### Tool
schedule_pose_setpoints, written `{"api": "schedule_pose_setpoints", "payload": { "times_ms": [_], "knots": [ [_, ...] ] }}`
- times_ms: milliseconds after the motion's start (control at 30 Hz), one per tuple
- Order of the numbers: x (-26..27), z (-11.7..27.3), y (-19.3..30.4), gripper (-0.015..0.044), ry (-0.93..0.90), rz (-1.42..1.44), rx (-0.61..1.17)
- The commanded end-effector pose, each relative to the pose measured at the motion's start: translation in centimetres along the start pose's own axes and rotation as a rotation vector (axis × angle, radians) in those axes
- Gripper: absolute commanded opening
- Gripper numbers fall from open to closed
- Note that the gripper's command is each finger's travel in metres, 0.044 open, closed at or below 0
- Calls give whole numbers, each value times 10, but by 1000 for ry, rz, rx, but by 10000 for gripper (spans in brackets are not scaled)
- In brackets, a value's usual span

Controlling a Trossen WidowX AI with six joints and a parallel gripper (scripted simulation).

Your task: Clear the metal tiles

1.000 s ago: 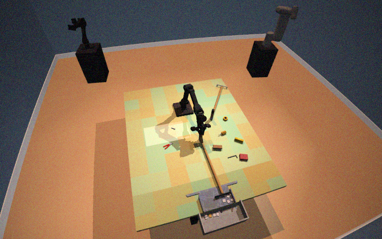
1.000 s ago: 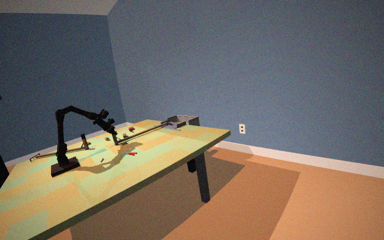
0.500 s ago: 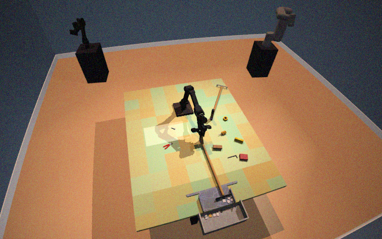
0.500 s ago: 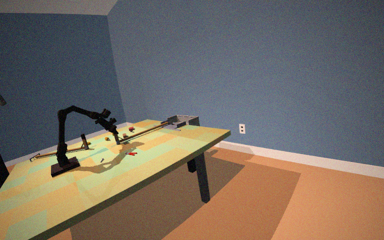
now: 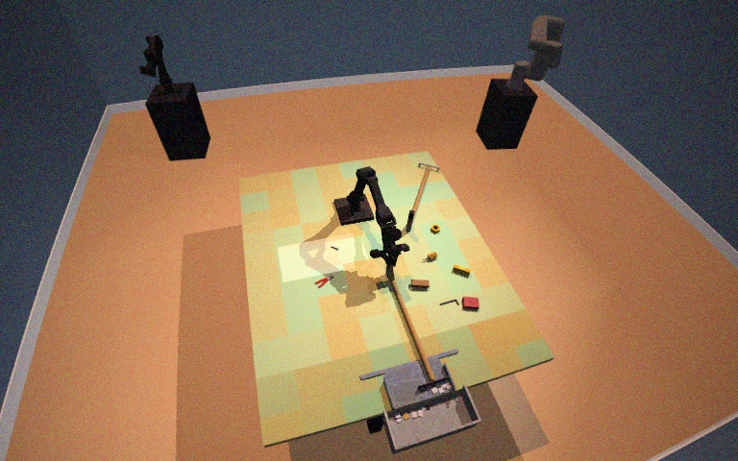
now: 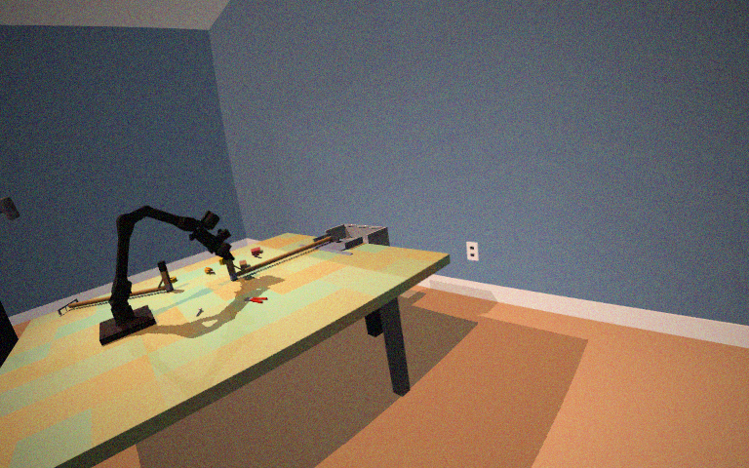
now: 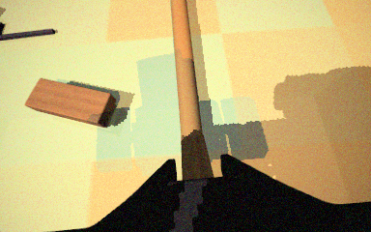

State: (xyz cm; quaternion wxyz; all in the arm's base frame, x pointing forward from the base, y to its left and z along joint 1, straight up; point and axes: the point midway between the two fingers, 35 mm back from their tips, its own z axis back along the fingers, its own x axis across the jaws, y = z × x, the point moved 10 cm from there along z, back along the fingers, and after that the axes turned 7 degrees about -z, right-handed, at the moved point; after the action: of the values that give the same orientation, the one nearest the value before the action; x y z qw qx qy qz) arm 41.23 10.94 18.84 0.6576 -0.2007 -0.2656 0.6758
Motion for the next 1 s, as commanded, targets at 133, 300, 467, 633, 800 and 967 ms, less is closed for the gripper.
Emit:
{"api": "schedule_pose_setpoints", "payload": {
  "times_ms": [133,300,467,633,800,967],
  "knots": [
    [1,-2,-13,0,-9,3,-21],
    [2,-6,-17,0,-9,3,-22],
    [2,-9,-22,0,-9,3,-22],
    [2,-13,-26,0,-9,3,-22],
    [1,-16,-30,0,-9,3,-23],
    [1,-20,-34,0,-9,3,-23]
  ]
}}
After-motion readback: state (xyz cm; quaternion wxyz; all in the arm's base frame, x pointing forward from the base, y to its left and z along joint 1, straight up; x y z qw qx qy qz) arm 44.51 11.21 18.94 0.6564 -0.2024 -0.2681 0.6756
